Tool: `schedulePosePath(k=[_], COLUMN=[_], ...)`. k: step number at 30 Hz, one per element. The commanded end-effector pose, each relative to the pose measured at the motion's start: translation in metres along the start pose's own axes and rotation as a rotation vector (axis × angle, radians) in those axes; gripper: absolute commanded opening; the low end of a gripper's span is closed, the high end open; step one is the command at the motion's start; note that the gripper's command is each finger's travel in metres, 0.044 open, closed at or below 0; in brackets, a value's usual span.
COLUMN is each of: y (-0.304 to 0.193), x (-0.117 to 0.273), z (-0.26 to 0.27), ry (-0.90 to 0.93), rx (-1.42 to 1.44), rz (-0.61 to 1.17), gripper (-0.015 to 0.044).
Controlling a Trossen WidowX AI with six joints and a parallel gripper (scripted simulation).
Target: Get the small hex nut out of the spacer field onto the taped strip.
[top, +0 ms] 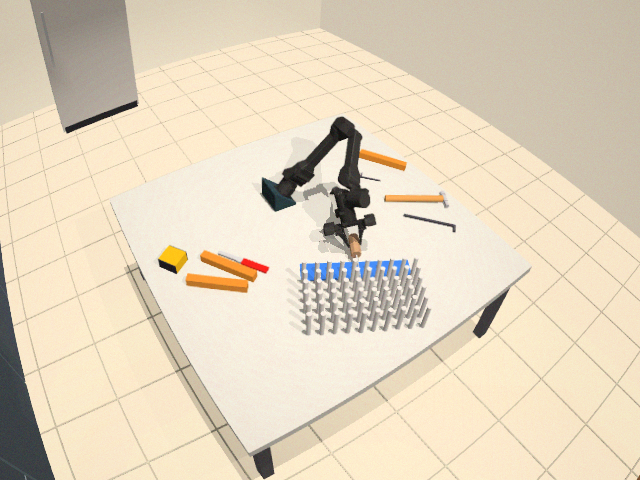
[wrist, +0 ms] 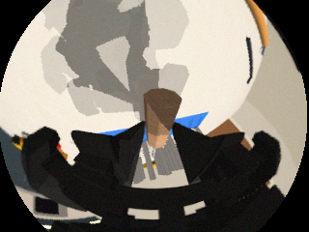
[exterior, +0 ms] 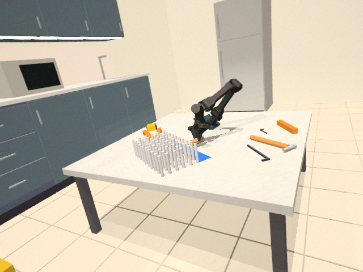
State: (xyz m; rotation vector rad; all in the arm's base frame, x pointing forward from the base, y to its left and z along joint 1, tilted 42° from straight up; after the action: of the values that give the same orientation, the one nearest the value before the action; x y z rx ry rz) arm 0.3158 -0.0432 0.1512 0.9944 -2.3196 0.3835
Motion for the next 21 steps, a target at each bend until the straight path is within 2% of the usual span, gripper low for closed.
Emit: schedulePosePath(k=[1,21], y=[-0.0036,-0.0061], x=[-0.0001,0.0001], z=[-0.0014,0.0082], ry=[-0.006,-0.004], rx=[0.010,0.009], rz=[0.005,0.006], gripper=[0.0000,0.0000])
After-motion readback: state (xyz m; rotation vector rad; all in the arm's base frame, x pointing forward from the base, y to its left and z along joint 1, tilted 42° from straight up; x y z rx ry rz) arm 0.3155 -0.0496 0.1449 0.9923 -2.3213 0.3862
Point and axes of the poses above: the point midway between the two fingers, 35 mm back from their tips, its own x axis back along the fingers, its own z axis across the jaws, y = z × x, the point moved 10 cm from there along x, back along the fingers, and after that the axes turned 4 degrees about x, right-handed, at the moved point
